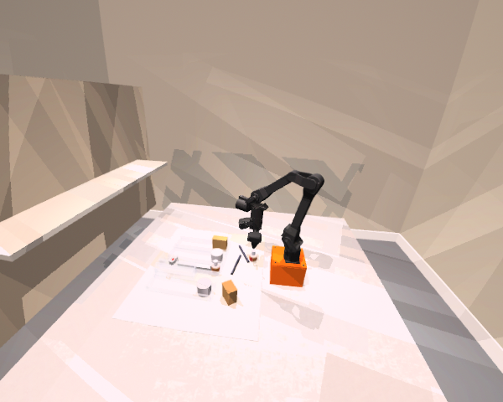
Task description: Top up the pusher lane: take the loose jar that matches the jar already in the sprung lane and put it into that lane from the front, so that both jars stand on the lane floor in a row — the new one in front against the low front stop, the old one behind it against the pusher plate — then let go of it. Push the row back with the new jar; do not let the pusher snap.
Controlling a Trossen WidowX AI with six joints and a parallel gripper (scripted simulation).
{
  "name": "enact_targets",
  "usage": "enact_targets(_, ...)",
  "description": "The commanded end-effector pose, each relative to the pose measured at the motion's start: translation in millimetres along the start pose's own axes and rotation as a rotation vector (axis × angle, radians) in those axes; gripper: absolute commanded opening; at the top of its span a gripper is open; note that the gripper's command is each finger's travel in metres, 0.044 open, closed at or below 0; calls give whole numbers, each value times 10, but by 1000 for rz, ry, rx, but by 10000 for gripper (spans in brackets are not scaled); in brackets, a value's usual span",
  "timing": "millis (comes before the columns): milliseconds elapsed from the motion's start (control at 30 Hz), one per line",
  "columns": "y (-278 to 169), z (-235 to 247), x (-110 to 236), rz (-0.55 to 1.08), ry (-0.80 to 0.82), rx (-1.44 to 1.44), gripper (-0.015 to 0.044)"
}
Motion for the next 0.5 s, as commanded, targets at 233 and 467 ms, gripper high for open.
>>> enact_targets(233,-17,37,-387,21,21,-22,440)
enact_targets(467,-4,42,-490,21,21,-22,440)
Point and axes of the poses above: the point midway between the two fingers, 35 mm back from their tips, its own x axis back along the fingers, its own z axis across the jaws, y = z × x, the point moved 5 cm from there along x, back along the fingers, and after that the axes turned 9 degrees about x, right-handed, at the moved point
